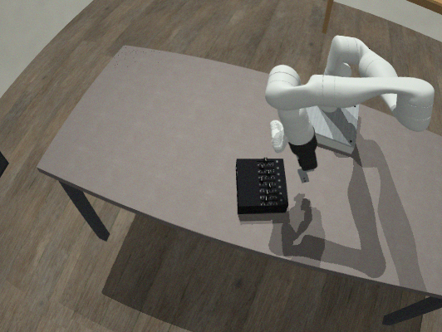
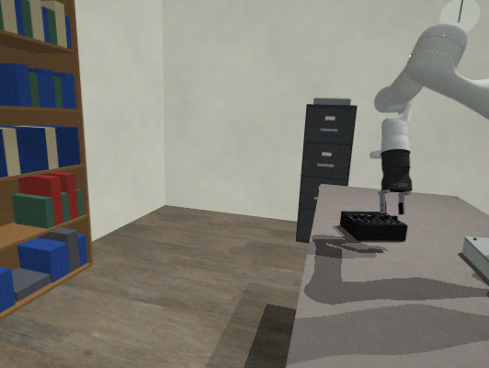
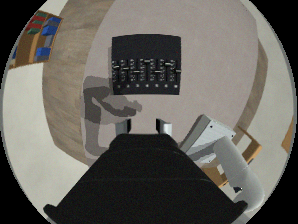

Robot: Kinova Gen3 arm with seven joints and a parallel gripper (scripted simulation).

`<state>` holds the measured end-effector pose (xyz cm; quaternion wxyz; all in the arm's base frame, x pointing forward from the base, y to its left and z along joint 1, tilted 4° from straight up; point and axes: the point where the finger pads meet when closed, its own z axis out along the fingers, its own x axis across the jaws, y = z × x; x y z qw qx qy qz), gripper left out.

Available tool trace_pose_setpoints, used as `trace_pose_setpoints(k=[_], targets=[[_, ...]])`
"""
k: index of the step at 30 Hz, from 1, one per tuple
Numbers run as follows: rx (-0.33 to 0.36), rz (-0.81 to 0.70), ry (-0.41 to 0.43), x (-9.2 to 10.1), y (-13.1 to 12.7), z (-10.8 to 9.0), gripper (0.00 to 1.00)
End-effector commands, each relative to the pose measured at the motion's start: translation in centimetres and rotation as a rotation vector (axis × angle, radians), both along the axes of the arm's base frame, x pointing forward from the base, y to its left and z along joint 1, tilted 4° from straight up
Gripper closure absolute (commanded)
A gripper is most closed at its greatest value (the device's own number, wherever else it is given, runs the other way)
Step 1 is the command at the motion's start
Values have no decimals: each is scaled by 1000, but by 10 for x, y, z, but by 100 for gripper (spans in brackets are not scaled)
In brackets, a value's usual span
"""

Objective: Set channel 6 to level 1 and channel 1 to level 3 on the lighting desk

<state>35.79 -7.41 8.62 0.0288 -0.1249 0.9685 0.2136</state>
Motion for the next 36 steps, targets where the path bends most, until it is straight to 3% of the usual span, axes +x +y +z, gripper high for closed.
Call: trace_pose_setpoints(k=[1, 24, 36], targets=[[0, 0, -1, 0, 0, 1, 0], [-2, 7, -5, 0, -1, 1, 0], [-48, 140, -63, 3, -14, 7, 0]])
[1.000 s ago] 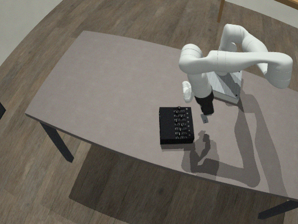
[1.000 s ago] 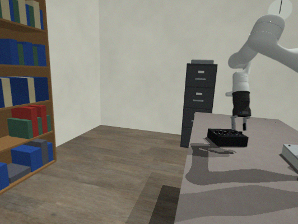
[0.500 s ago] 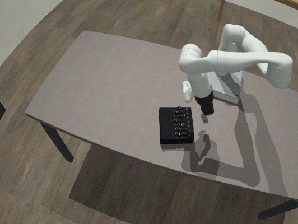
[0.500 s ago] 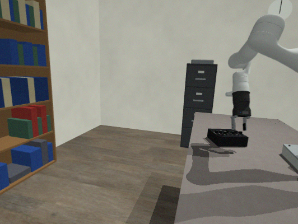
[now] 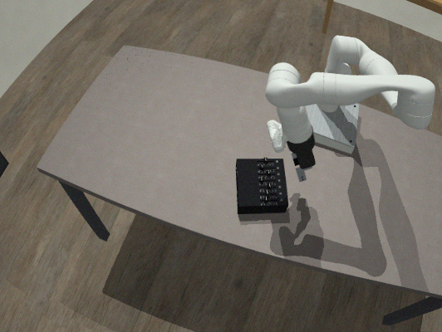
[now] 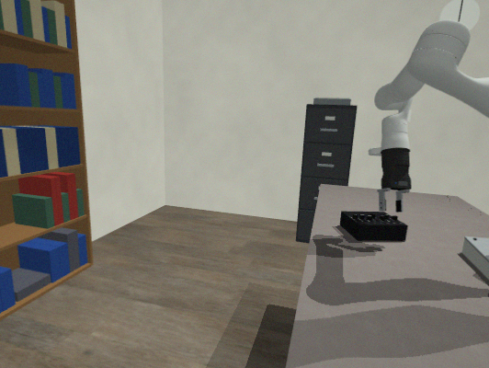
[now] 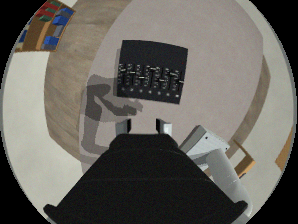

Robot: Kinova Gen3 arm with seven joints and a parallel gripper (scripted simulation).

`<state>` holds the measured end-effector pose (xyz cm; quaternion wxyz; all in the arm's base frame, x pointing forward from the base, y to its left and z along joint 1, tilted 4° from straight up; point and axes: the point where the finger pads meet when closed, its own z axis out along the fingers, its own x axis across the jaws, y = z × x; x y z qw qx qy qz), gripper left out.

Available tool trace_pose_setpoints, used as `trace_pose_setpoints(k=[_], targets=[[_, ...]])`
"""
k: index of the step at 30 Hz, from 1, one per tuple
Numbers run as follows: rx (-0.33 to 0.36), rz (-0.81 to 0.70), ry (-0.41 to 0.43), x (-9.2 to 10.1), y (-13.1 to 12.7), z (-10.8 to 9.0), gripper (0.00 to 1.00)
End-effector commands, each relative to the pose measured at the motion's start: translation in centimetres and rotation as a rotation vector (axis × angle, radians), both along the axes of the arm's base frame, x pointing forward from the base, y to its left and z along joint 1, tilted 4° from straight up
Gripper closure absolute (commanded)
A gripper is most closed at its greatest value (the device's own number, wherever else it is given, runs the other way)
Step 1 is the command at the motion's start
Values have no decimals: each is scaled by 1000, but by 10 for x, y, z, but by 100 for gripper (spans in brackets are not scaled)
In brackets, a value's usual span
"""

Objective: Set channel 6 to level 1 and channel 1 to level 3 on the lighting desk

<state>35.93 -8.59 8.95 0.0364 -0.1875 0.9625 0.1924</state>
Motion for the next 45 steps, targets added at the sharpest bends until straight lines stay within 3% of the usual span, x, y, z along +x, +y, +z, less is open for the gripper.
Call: trace_pose_setpoints(k=[1, 12, 14, 29, 45], targets=[[-16, 46, -26, 3, -5, 4, 0], [-143, 420, -159, 11, -41, 24, 0], [-143, 420, -159, 11, -41, 24, 0], [-312, 936, -274, 19, -89, 56, 0], [-352, 1062, -289, 20, -100, 65, 0]])
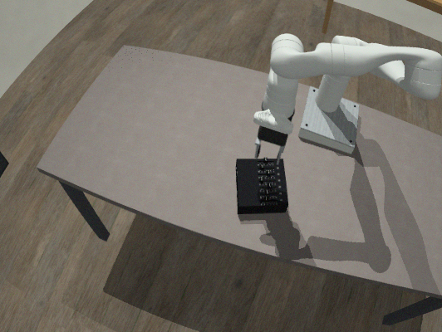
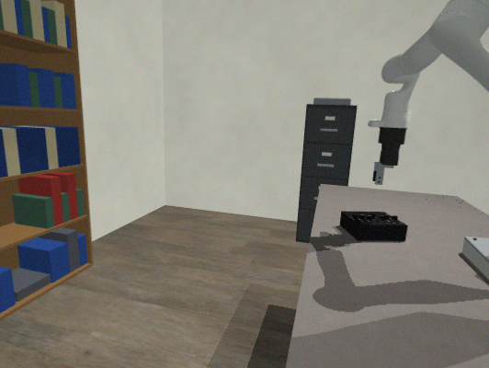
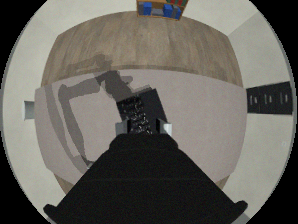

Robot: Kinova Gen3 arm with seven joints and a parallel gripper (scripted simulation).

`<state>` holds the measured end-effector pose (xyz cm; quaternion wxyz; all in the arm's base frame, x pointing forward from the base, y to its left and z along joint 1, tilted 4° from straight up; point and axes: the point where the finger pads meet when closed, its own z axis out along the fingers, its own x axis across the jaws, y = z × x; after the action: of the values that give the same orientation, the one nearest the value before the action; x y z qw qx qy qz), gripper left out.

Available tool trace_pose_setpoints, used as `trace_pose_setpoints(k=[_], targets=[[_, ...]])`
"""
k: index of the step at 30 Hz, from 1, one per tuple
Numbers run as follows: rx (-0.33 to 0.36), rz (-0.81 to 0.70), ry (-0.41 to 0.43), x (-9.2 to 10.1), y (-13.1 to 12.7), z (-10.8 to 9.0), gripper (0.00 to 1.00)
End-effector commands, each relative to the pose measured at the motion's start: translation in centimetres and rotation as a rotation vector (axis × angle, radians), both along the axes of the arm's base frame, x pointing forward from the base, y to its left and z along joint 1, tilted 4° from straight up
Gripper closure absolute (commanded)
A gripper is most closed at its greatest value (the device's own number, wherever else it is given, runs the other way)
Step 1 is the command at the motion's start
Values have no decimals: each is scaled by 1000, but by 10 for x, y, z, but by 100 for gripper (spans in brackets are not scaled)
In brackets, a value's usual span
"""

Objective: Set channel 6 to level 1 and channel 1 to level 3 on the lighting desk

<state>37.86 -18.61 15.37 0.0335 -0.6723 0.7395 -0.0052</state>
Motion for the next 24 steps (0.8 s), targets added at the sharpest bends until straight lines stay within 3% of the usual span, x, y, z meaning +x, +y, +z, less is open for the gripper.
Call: trace_pose_setpoints(k=[1, 24], targets=[[0, 0, -3, 0, 0, 1, 0], [2, -44, -1, 4, -1, -1, 0]])
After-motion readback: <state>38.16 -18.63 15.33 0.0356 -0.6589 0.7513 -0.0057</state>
